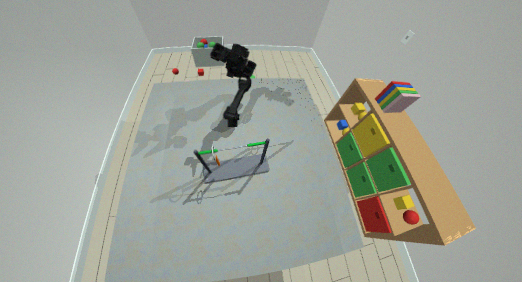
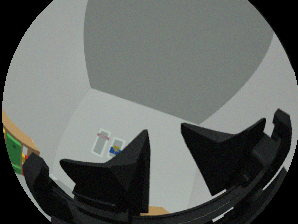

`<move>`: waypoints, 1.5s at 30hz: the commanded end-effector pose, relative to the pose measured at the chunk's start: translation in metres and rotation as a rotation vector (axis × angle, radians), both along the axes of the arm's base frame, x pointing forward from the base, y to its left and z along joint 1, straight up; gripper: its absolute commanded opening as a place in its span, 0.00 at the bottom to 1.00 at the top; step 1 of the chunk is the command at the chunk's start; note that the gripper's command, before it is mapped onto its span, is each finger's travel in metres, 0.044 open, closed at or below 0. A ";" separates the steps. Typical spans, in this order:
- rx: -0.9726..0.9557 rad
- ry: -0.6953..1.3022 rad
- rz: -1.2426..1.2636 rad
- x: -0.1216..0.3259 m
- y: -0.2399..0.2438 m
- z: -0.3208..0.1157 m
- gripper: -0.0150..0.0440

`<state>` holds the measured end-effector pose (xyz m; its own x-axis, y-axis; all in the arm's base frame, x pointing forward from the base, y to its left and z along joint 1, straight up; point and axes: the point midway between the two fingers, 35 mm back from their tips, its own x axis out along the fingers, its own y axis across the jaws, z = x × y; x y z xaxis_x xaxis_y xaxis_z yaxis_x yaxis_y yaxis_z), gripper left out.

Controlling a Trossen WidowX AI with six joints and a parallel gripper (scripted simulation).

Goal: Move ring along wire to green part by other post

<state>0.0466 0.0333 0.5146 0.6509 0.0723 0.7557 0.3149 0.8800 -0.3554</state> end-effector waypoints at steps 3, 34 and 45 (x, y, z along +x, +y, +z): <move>0.038 0.259 -0.051 0.076 -0.031 -0.067 0.53; 0.500 1.069 -0.014 0.152 -0.116 -0.402 0.53; 0.488 1.063 0.027 0.161 -0.115 -0.392 0.53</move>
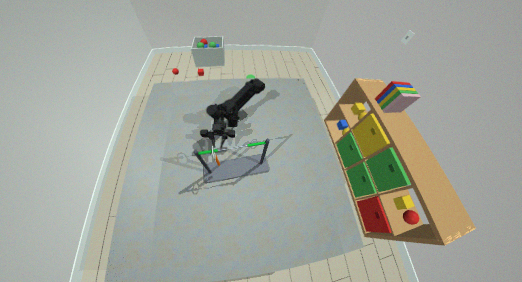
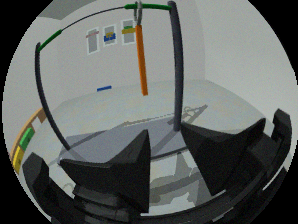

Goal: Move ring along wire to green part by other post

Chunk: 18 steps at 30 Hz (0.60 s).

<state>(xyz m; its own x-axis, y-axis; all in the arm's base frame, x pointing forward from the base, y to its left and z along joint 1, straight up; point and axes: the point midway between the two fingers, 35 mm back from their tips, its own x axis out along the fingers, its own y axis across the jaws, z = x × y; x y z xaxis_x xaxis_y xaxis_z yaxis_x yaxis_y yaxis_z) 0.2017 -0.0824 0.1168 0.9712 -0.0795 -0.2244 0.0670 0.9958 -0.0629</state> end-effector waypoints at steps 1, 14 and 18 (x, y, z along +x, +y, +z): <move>0.014 -0.012 0.034 0.008 0.001 0.008 0.53; 0.046 -0.051 0.137 0.038 -0.002 0.031 0.53; 0.052 -0.061 0.164 0.047 -0.003 0.035 0.53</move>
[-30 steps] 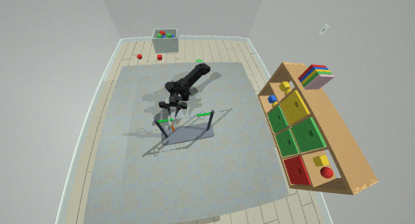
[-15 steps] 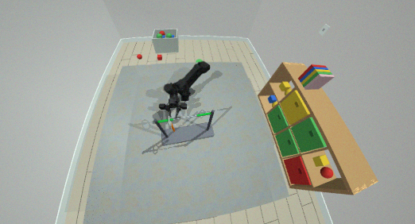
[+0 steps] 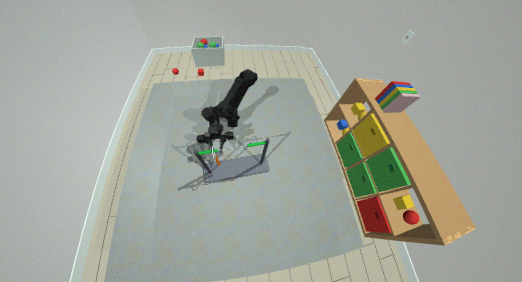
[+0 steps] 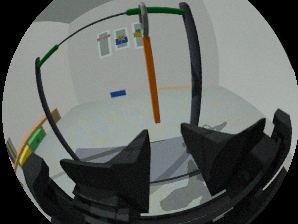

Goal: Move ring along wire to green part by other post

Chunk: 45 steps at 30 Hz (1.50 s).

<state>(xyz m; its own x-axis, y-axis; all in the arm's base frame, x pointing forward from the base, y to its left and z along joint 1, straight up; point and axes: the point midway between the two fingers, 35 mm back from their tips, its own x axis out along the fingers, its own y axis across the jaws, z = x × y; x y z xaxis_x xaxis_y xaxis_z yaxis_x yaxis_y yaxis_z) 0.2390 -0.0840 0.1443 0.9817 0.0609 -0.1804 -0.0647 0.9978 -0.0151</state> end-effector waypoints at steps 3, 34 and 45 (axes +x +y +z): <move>0.005 -0.016 0.031 0.009 0.001 0.007 0.53; 0.004 -0.015 0.031 0.049 0.001 0.004 0.53; 0.005 -0.018 0.031 0.066 0.004 0.001 0.53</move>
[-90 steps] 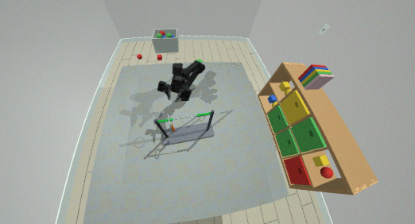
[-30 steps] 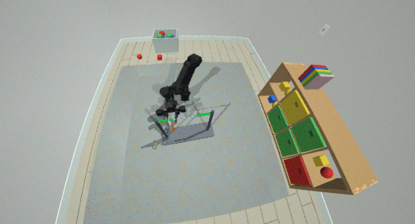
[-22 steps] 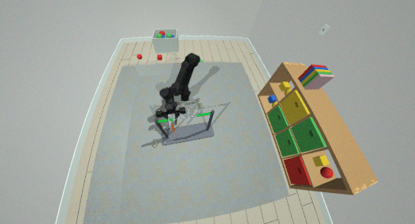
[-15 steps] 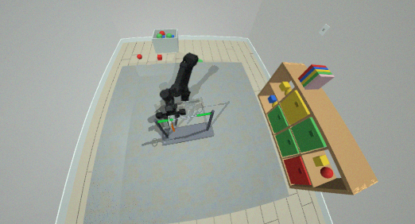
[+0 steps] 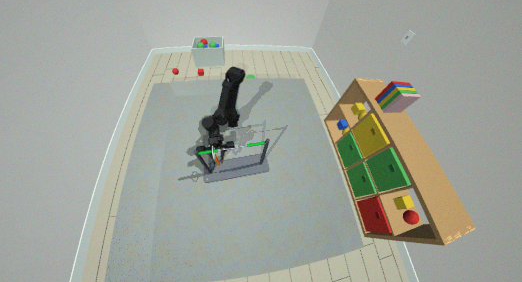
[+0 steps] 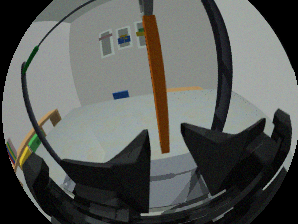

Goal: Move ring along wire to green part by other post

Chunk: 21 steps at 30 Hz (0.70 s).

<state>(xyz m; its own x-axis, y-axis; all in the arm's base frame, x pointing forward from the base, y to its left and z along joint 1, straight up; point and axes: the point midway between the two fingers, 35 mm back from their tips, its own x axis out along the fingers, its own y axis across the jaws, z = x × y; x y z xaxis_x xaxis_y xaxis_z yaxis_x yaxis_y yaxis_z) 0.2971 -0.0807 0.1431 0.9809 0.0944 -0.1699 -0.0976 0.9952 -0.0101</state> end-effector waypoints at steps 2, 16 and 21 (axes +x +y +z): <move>-0.001 -0.008 -0.002 0.011 0.001 0.001 0.53; 0.001 -0.012 -0.002 0.025 0.005 -0.003 0.53; 0.001 -0.012 -0.002 0.025 0.005 -0.003 0.53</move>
